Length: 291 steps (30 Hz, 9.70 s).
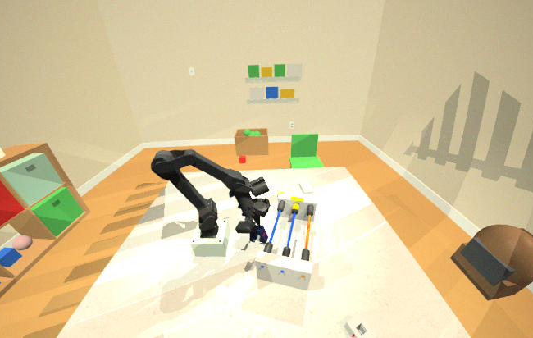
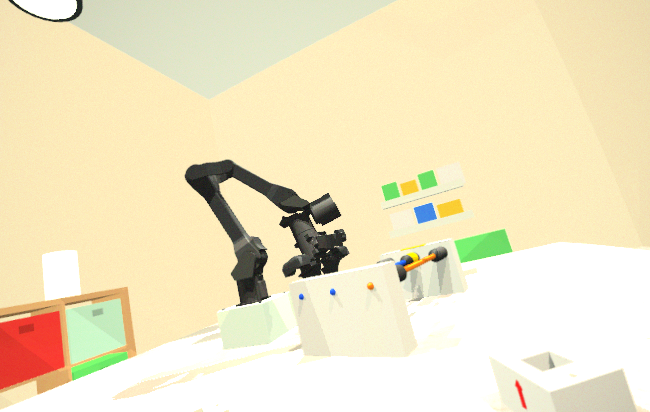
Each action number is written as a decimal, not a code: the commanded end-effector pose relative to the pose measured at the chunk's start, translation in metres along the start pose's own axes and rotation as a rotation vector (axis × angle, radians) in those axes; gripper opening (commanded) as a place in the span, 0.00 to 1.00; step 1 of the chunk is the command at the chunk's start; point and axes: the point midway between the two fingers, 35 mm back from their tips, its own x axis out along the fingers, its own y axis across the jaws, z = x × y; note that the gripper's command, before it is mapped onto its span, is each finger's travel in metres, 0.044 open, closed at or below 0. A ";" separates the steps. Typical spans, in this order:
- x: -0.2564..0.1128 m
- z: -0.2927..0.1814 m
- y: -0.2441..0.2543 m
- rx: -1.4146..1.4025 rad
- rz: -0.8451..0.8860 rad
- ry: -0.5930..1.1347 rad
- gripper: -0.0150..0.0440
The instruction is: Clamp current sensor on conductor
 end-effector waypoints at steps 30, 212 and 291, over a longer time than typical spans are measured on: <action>0.003 -0.007 -0.001 -0.001 -0.003 0.025 0.25; 0.000 0.000 0.000 0.001 -0.001 -0.001 0.48; -0.002 0.016 -0.008 -1.560 0.218 0.225 0.80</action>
